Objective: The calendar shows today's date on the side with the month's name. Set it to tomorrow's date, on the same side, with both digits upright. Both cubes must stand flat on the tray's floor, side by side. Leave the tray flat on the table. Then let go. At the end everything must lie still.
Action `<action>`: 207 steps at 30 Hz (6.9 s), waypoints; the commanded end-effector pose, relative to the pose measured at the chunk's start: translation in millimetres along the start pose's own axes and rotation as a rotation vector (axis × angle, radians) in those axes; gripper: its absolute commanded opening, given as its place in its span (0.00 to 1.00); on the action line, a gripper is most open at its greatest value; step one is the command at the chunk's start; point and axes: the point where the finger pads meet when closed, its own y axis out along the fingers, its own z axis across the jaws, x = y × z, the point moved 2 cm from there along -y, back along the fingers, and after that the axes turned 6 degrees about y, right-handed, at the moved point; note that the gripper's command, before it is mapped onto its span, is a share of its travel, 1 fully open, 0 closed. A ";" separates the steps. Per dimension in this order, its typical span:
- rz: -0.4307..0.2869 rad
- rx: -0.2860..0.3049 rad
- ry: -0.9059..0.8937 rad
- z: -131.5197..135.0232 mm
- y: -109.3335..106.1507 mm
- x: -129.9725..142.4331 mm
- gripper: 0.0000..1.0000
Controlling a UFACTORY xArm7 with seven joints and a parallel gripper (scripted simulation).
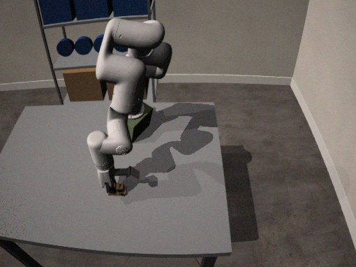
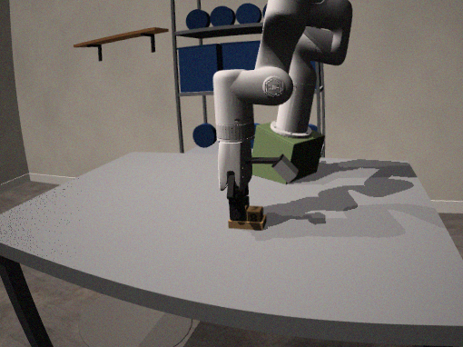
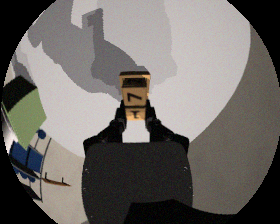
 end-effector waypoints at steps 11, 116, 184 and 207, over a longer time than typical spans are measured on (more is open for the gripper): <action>-0.001 0.003 0.000 1.1 -0.8 0.4 0.27; 0.002 0.002 1.545 115.5 -92.3 -50.3 0.27; 0.002 0.003 1.636 122.2 4.5 -54.7 0.27; 0.002 0.003 1.636 122.2 4.5 -54.7 0.27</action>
